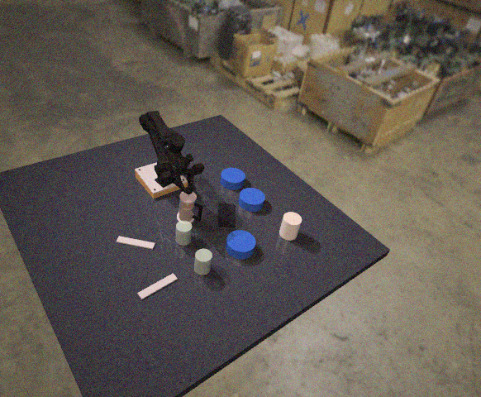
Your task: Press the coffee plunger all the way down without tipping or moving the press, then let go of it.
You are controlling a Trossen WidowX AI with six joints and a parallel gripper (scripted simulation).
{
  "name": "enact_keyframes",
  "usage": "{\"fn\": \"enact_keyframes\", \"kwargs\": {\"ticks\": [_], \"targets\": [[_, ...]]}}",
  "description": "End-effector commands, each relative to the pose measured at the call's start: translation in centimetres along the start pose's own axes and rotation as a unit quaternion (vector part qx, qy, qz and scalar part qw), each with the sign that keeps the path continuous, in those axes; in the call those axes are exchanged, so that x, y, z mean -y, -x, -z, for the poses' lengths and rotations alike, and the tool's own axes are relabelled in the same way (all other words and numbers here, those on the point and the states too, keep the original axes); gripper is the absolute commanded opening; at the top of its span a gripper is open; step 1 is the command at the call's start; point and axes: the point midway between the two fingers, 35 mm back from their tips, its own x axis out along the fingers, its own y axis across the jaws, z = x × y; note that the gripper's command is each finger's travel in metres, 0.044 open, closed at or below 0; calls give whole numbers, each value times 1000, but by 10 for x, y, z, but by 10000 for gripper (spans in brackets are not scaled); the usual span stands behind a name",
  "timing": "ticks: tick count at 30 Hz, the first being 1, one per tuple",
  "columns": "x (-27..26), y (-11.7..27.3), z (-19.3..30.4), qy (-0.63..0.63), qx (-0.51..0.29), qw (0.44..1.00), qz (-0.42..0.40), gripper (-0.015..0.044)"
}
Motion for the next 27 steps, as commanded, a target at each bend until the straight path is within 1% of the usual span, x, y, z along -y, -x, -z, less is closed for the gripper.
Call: {"fn": "enact_keyframes", "kwargs": {"ticks": [1,27], "targets": [[0,-4,6,-5,-13,1000,0,117],[0,-5,0,0,-5,1000,0,117]]}}
